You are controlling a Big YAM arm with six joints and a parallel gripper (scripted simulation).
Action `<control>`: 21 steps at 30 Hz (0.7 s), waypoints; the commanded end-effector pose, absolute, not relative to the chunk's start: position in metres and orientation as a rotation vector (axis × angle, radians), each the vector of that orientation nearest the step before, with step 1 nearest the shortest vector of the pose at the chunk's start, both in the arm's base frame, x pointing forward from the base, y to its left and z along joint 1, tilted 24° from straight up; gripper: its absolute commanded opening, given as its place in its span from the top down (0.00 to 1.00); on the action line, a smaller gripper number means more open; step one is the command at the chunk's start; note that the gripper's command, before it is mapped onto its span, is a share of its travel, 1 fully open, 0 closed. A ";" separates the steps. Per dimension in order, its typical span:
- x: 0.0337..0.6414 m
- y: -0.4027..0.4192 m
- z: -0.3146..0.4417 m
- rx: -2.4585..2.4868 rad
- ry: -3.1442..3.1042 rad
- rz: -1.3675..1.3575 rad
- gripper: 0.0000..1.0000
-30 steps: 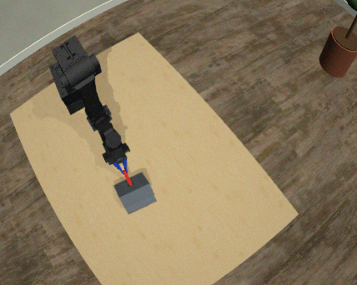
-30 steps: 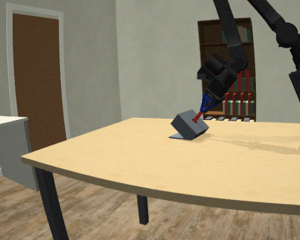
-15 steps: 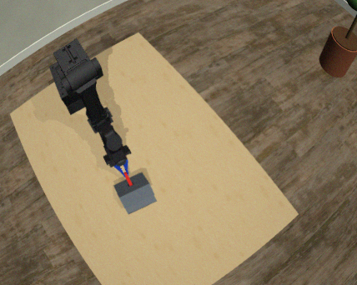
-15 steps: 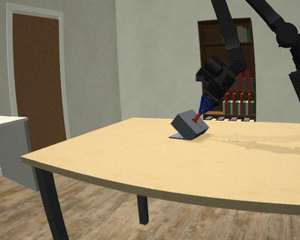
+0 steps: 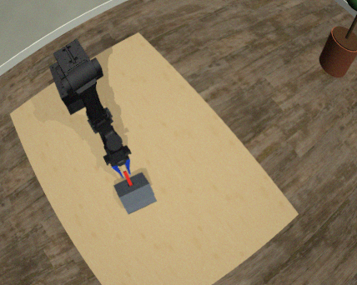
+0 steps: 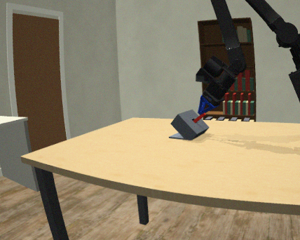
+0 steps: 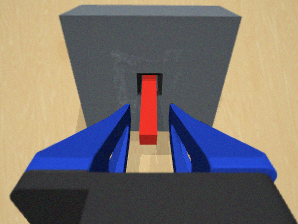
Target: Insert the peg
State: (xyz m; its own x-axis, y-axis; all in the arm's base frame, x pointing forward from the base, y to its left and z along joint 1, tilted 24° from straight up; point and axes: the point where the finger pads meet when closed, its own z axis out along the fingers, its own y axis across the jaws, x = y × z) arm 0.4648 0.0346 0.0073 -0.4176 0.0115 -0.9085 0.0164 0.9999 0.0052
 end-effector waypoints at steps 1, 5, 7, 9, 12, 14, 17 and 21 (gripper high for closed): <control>0.465 0.035 0.009 0.020 1.997 -0.005 0.55; 0.465 0.035 0.009 0.020 1.997 -0.005 0.09; 0.465 0.035 0.009 0.020 1.997 -0.005 0.00; 0.465 0.035 0.009 0.020 1.997 -0.005 0.00; 0.465 0.035 0.009 0.020 1.997 -0.005 0.00; 0.465 0.035 0.013 0.020 1.990 -0.003 0.00; 0.459 0.040 0.015 0.014 1.997 0.001 0.00; 0.449 0.040 0.021 0.021 1.996 0.005 0.00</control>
